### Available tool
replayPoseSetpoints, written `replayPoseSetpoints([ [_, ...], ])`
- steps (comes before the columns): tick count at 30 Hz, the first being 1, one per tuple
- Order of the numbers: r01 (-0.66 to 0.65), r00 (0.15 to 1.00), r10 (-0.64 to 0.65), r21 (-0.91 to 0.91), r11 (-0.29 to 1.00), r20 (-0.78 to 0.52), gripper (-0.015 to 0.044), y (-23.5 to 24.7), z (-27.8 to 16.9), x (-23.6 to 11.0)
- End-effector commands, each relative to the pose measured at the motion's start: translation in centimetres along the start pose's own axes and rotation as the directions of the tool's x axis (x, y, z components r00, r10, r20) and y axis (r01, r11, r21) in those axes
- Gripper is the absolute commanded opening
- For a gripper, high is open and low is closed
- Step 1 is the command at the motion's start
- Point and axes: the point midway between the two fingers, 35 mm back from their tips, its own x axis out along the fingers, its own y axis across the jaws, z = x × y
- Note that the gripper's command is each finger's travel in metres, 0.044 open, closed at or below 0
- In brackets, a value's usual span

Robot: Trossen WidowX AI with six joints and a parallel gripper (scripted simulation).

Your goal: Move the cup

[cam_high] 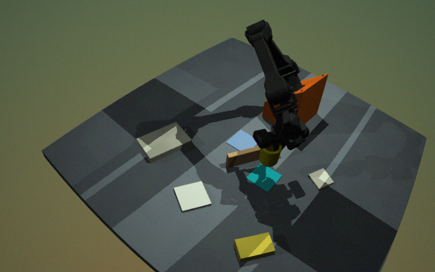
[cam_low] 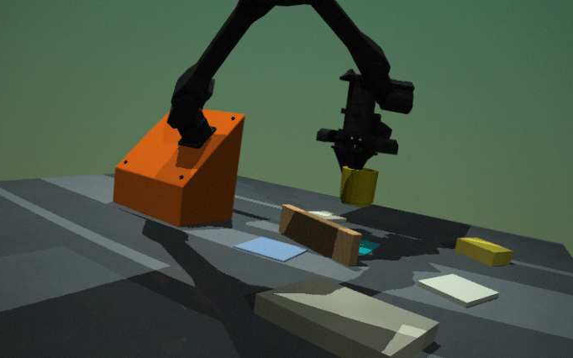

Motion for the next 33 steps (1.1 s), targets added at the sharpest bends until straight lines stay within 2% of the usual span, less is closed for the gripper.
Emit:
replayPoseSetpoints([
  [1,-0.002,1.000,0.002,-0.001,1.000,0.000,0.0000,0.0,0.2,0.7],
  [33,-0.001,1.000,0.001,-0.001,1.000,-0.002,0.0000,0.0,0.4,6.9],
])
